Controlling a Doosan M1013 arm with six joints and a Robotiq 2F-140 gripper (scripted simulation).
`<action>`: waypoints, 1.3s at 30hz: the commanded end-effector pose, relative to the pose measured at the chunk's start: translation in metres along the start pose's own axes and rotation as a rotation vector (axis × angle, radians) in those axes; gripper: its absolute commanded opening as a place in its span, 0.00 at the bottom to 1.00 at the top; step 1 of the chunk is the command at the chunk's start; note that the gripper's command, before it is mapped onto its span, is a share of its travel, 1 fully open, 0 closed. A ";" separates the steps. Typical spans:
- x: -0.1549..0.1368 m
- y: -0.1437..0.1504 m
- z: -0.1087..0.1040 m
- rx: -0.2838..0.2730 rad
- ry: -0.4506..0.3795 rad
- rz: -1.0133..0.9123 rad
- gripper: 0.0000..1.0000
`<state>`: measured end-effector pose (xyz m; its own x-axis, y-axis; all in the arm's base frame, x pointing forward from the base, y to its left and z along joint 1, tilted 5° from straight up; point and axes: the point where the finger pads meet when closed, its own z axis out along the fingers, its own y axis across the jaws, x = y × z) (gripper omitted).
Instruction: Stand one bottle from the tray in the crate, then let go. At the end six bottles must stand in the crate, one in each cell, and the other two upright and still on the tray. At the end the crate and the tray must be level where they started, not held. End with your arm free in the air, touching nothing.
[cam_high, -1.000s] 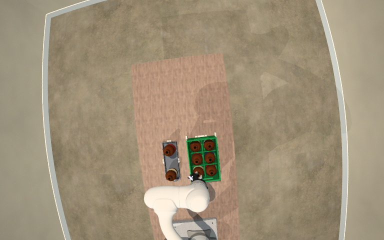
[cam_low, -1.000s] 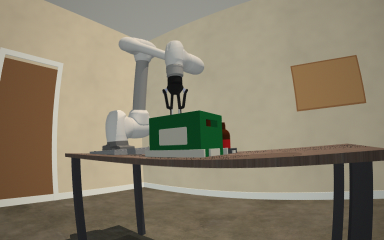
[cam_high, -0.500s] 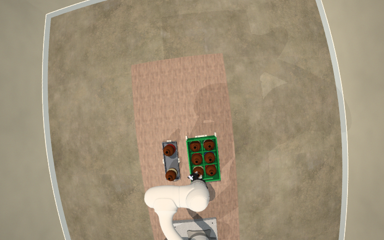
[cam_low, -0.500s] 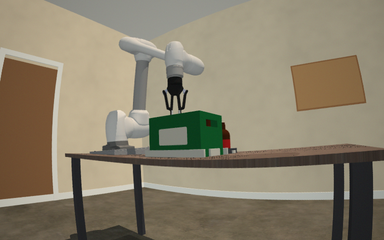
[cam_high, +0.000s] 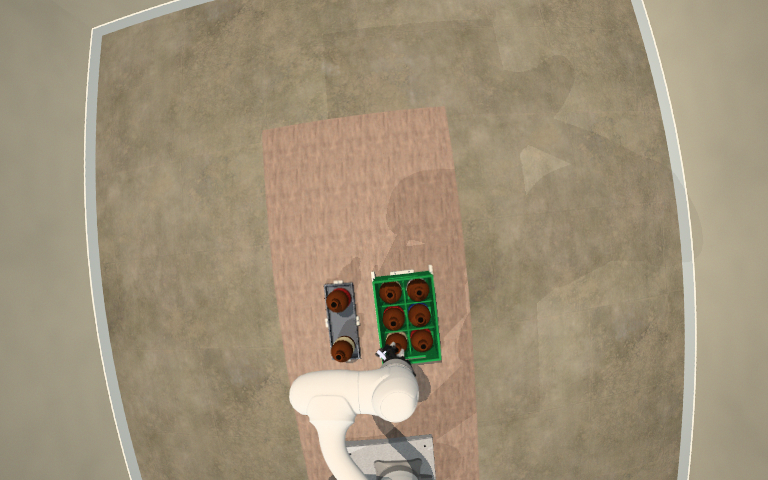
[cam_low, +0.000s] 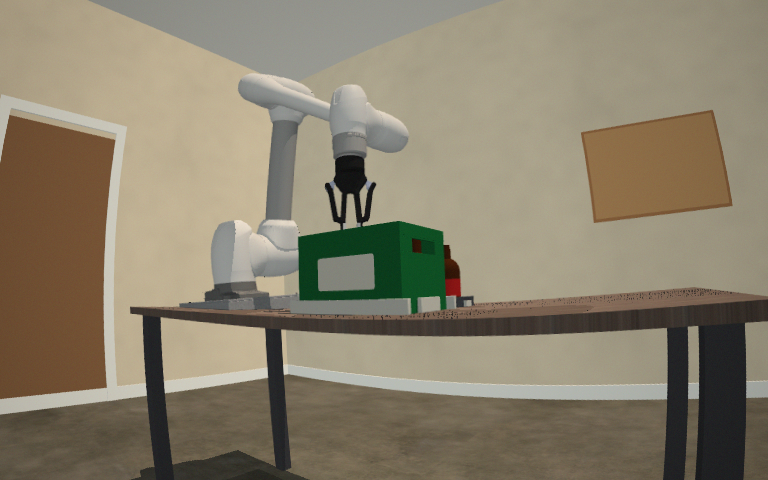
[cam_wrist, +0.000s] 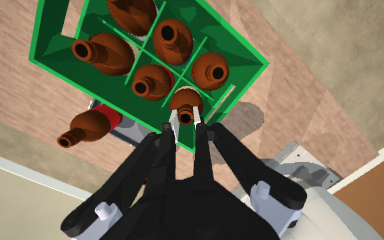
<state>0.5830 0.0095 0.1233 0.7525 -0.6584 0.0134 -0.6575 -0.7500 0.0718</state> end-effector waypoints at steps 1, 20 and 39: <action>-0.001 0.004 0.009 -0.010 -0.003 0.002 0.00; -0.001 0.005 0.013 -0.010 -0.003 0.002 0.00; -0.001 0.005 0.013 -0.010 -0.003 0.002 0.00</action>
<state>0.5826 0.0091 0.1175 0.7526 -0.6584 0.0135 -0.6575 -0.7500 0.0720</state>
